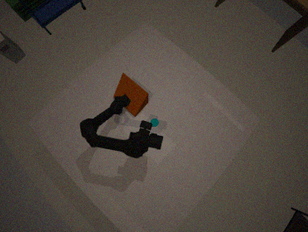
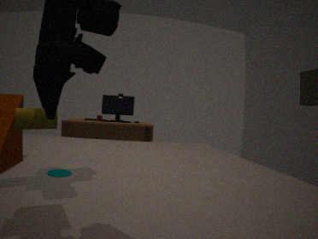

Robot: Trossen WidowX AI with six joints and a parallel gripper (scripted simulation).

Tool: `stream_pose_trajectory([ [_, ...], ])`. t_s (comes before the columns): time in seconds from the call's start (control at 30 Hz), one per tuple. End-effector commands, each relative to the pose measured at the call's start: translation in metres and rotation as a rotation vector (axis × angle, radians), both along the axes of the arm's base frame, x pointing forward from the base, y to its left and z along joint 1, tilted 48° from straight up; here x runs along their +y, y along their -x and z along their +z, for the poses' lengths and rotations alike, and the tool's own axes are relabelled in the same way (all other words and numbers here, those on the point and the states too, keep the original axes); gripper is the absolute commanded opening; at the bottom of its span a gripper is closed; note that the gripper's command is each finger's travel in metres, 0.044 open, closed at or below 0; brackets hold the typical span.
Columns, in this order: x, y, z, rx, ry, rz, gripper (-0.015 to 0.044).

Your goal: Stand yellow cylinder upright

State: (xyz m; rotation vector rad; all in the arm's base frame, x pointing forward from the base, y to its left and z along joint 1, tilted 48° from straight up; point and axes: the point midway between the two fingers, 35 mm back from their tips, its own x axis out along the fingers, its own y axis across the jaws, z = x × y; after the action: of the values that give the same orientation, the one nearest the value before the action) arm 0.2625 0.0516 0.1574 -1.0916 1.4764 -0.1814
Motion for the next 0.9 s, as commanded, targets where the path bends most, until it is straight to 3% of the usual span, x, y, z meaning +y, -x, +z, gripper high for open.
stream_pose_trajectory([
  [0.0, 0.01, 0.001, -0.01, 0.072, 0.013, 0.063, 0.0105],
  [0.87, 0.069, 0.02, -0.064, 0.52, 0.117, 0.511, 0.0105],
])
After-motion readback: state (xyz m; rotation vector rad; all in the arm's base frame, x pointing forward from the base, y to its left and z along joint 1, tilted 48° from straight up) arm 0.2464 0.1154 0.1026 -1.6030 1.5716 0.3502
